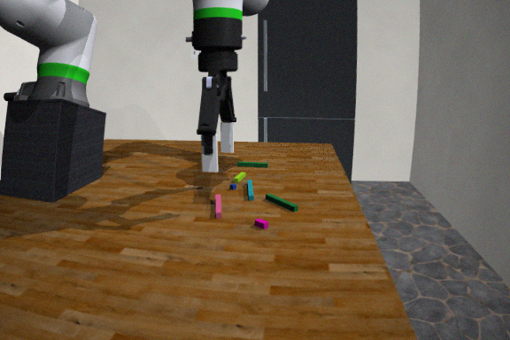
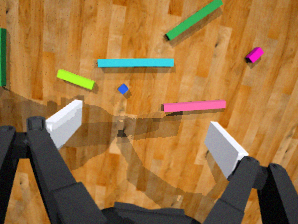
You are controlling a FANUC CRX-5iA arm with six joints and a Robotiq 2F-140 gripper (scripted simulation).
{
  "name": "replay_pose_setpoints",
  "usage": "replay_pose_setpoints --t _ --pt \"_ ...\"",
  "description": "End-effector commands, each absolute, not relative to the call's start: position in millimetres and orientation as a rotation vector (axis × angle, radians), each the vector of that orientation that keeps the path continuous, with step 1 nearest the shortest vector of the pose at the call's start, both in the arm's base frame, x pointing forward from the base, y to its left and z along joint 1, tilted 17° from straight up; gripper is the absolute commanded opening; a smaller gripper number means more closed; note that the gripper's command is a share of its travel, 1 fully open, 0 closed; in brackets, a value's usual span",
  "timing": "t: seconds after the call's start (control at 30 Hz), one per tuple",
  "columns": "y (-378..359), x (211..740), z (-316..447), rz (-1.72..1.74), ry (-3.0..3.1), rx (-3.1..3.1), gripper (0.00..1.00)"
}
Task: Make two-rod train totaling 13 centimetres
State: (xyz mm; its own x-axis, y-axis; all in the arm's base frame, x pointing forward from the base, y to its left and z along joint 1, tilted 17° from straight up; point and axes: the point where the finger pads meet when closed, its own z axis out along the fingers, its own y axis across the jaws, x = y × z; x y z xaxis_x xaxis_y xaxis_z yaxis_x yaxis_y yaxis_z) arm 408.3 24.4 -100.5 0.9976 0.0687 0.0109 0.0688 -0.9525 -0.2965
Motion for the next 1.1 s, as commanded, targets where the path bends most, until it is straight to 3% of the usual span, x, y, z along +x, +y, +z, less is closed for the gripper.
replay_pose_setpoints --t 0.0,1.07 --pt "-12.7 392.5 -111.6 -0.003 -0.102 -2.836 1.00" --pt "-21.9 387.3 -114.5 -0.003 -0.102 -2.835 1.00"
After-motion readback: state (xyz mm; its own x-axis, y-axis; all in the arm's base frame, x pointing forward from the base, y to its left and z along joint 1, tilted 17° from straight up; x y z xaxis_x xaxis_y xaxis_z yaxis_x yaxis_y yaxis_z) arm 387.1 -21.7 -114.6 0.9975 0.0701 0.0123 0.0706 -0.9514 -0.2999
